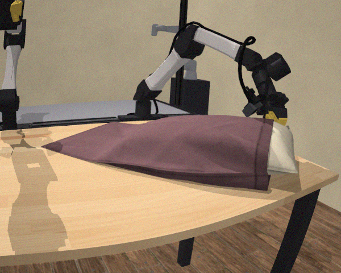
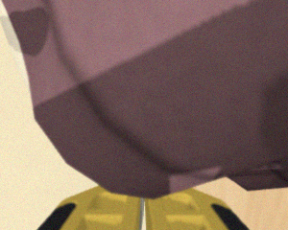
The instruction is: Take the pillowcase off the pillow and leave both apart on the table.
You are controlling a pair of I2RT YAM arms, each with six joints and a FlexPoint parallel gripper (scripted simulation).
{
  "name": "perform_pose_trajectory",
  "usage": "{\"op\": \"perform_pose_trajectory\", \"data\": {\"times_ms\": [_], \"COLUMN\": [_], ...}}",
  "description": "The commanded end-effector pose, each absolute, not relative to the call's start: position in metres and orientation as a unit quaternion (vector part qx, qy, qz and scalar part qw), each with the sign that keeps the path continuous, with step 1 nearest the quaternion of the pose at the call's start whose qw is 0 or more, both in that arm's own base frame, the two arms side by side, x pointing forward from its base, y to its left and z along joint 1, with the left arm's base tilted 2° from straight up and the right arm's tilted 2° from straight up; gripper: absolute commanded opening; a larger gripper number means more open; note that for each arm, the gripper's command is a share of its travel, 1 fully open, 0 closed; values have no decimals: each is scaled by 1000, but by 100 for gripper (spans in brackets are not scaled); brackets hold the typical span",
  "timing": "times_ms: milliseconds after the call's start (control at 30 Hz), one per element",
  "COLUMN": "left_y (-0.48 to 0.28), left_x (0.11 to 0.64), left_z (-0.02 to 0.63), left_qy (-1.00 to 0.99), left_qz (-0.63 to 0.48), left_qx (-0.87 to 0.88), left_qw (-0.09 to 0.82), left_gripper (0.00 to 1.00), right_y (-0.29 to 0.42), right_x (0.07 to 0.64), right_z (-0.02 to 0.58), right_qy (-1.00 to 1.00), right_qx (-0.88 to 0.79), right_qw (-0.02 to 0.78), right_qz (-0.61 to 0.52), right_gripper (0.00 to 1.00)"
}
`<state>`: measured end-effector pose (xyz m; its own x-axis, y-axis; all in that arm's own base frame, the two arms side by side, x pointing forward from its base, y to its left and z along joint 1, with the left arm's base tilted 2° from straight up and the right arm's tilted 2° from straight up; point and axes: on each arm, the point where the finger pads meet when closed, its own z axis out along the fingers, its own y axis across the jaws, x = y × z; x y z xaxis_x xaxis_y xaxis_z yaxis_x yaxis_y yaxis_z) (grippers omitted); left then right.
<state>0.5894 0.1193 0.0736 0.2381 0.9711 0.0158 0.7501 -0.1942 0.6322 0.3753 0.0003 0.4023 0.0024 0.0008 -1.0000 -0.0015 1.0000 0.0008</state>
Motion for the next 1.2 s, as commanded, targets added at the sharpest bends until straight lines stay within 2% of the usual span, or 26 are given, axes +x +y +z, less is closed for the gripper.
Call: {"op": "perform_pose_trajectory", "data": {"times_ms": [0,300,333,400,700,1167], "left_y": [112,119,118,116,118,119], "left_x": [602,604,599,600,605,599], "left_z": [75,71,49,48,72,59], "left_qy": [559,562,567,564,557,563], "left_qz": [233,245,226,227,249,238], "left_qx": [745,739,743,744,740,742], "left_qw": [279,278,275,276,282,275], "left_gripper": [0,0,0,0,0,0], "right_y": [-5,-5,-5,-5,-5,-5], "right_x": [374,374,374,374,374,374], "right_z": [438,438,438,438,438,438], "right_qy": [669,669,669,669,669,669], "right_qx": [4,4,4,4,4,4], "right_qw": [744,744,744,744,744,744], "right_qz": [-10,-10,-10,-10,-10,-10], "right_gripper": [100,100,100,100,100,100]}}
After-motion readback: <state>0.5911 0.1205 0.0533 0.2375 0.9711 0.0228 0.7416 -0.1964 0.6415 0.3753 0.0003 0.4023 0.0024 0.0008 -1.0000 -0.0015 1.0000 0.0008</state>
